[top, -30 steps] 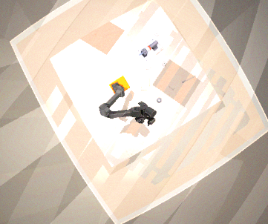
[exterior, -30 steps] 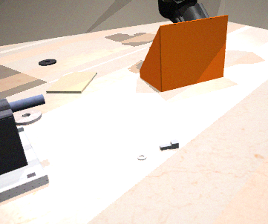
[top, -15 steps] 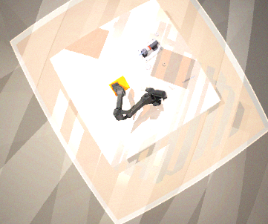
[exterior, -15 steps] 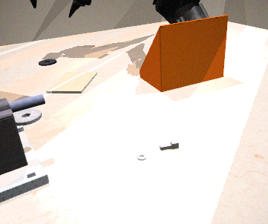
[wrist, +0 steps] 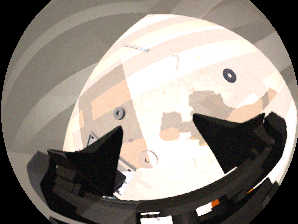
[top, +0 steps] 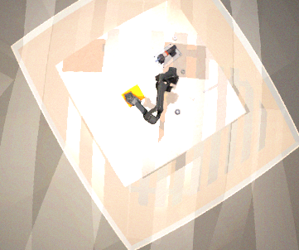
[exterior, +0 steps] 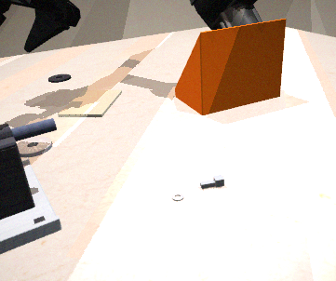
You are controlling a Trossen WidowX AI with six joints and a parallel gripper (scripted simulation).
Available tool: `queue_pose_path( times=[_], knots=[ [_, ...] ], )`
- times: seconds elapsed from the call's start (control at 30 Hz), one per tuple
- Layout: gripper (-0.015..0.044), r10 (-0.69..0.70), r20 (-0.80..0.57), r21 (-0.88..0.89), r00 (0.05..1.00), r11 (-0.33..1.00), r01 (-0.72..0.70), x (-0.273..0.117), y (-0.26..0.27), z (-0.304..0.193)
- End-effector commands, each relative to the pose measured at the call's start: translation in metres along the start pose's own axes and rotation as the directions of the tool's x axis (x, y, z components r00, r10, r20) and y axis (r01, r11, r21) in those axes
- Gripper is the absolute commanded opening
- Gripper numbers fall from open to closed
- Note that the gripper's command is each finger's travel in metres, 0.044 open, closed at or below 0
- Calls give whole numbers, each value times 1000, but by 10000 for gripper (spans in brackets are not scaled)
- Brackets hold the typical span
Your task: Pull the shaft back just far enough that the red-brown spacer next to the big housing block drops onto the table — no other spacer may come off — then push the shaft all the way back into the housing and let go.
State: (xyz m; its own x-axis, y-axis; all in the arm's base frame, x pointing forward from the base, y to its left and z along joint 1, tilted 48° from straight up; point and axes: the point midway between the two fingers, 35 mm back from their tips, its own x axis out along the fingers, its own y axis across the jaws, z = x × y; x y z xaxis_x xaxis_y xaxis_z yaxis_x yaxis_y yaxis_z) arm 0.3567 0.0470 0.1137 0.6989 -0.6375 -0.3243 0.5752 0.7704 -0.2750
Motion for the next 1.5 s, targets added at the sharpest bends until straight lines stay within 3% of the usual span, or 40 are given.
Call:
queue_pose_path(
  times=[0.0, 0.27, 0.37, 1.47],
  knots=[
    [440, 120, -37, -257, 992, 958, -126, -14, 45, -54],
    [440, 327, -130, -696, 936, 642, -321, -54, 102, -170],
    [440, 356, -149, -754, 923, 563, -339, -61, 107, -190],
    [440, 356, -149, -754, 923, 563, -339, -59, 111, -189]
  ],
)
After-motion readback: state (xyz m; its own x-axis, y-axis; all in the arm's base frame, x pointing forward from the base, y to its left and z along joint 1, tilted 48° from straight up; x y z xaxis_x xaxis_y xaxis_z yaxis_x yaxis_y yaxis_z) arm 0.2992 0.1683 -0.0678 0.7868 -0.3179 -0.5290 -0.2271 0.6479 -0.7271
